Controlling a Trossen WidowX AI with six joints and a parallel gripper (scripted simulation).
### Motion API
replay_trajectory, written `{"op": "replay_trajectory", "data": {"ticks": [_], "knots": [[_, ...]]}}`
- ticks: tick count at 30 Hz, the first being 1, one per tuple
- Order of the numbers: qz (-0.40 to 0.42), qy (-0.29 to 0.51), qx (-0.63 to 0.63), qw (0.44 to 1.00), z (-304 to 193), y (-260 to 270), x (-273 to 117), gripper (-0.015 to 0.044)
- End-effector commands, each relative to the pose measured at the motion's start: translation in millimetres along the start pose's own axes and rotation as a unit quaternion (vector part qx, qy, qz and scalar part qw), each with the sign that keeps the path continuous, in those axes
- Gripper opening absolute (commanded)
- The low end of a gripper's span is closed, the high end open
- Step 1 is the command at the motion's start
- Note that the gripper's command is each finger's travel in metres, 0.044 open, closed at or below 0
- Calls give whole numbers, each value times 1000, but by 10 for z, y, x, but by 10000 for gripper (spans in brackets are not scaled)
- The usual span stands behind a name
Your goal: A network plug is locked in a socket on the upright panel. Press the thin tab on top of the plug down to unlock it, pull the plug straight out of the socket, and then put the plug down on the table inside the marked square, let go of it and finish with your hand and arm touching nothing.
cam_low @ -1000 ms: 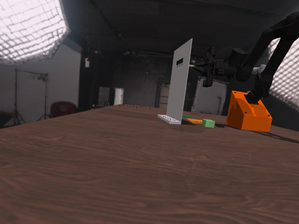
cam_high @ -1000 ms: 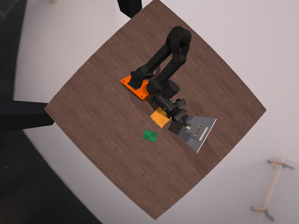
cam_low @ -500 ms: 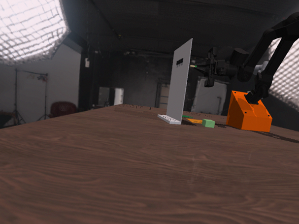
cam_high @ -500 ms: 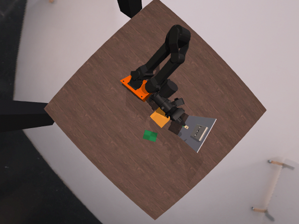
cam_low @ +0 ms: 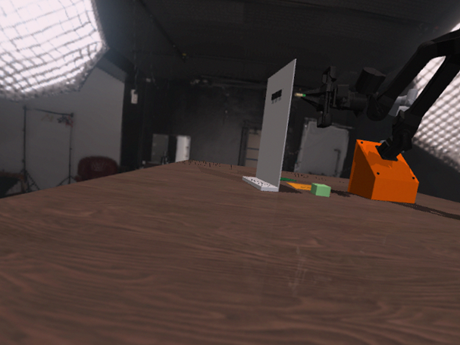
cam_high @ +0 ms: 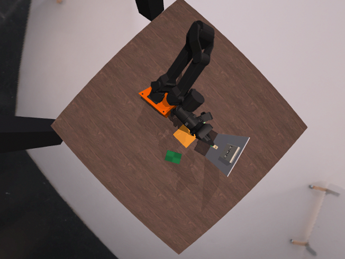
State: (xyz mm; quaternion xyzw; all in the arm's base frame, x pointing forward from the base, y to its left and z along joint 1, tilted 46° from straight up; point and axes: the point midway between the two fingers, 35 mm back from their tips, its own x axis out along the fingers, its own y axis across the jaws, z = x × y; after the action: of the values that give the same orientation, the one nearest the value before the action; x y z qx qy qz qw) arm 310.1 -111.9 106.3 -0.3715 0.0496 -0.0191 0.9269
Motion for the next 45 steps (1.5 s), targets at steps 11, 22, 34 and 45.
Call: {"op": "replay_trajectory", "data": {"ticks": [11,22,34,45], "knots": [[-9,-11,-6,1000,28,-350,-154,0],[74,8,-6,997,-123,59,-73,0],[232,25,-5,972,-317,874,-96,0],[373,23,-3,927,-398,1583,-327,0]]}}
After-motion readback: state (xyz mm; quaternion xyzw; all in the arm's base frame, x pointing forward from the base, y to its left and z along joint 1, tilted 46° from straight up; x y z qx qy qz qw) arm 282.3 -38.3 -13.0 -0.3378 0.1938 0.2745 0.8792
